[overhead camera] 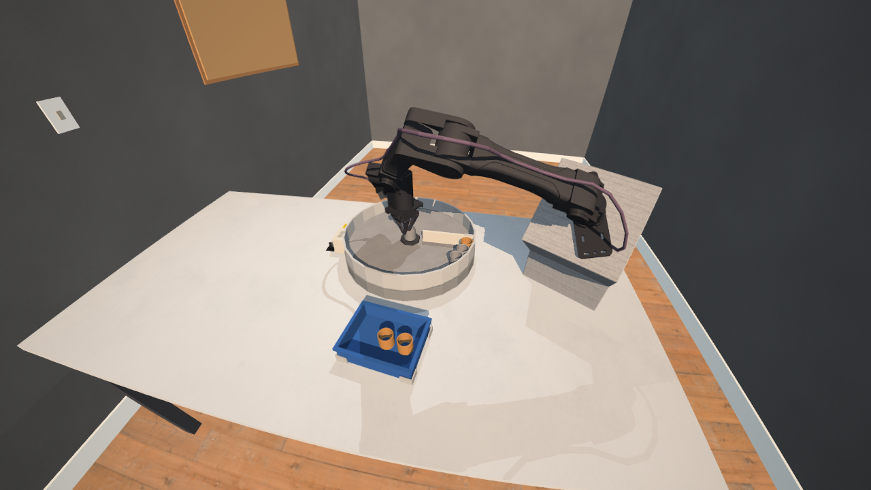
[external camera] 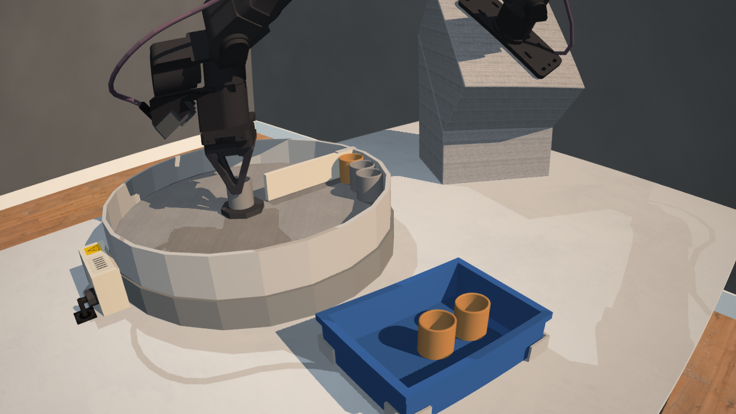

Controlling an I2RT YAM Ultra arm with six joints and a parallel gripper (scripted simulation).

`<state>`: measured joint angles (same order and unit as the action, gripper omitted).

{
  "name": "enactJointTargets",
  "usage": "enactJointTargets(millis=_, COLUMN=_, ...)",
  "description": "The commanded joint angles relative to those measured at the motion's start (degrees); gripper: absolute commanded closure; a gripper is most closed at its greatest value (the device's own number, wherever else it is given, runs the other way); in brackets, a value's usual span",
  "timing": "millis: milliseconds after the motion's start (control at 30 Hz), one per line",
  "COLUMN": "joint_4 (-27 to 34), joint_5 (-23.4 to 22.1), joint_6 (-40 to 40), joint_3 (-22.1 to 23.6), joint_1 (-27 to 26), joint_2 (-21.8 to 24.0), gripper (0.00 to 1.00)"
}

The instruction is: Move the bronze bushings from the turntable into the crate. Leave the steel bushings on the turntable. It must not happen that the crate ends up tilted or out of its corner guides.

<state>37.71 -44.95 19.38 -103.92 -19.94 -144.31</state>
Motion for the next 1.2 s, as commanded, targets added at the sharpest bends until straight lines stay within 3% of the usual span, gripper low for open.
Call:
enactJointTargets(millis=0, joint_4=0.9, joint_5=-0.1, joint_6=-0.4, joint_3=0.5, joint_1=-1.9, joint_2=1.7, gripper=0.84)
enactJointTargets(millis=467, joint_4=1.0, joint_5=-0.1, joint_6=-0.6, joint_3=0.4, joint_1=-2.0, joint_2=1.8, gripper=0.84)
enactJointTargets(millis=900, joint_4=7.7, joint_5=-1.1, joint_6=-4.9, joint_3=-2.0, joint_1=-5.2, joint_2=4.9, gripper=0.84)
enactJointTargets(millis=1167, joint_4=8.2, joint_5=-0.9, joint_6=-5.2, joint_3=-2.3, joint_1=-5.3, joint_2=3.7, gripper=0.84)
